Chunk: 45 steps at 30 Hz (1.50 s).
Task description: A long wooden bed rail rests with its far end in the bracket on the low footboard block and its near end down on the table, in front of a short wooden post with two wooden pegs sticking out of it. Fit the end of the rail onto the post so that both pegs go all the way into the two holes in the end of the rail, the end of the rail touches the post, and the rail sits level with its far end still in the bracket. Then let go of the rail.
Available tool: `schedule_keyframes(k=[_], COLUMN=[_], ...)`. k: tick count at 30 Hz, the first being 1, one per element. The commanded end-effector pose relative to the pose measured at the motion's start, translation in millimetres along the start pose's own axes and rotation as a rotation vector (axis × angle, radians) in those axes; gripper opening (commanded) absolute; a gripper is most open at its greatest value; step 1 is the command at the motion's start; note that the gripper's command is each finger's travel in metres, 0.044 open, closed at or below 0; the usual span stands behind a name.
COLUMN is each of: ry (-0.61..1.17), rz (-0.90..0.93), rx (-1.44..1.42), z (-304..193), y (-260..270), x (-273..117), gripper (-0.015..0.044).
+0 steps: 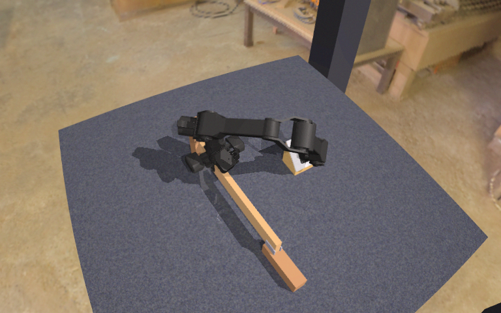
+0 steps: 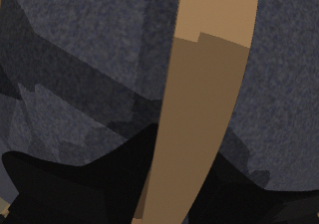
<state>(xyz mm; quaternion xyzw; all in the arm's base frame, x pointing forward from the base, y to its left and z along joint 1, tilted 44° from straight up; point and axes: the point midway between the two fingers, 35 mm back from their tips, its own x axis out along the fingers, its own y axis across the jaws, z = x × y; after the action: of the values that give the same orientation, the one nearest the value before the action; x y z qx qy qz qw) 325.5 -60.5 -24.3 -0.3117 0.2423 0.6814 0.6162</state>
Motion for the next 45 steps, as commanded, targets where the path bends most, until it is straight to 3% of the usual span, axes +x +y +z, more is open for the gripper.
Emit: schedule_keyframes(k=[1,5,22,31,45], ry=[0.005,0.005,0.001,0.004,0.004], rz=[-0.005,-0.005,0.000,-0.004,-0.004], rx=[-0.001,-0.001,0.000,0.000,0.000], z=[-3.0,-4.2,-1.6,28.2,28.2], y=[-0.5,-0.5,0.0,0.5,0.5], x=[-2.1,-2.1,0.0,-29.8,-29.8], gripper=[0.0000,0.0000,0.0440,0.0440,0.0440])
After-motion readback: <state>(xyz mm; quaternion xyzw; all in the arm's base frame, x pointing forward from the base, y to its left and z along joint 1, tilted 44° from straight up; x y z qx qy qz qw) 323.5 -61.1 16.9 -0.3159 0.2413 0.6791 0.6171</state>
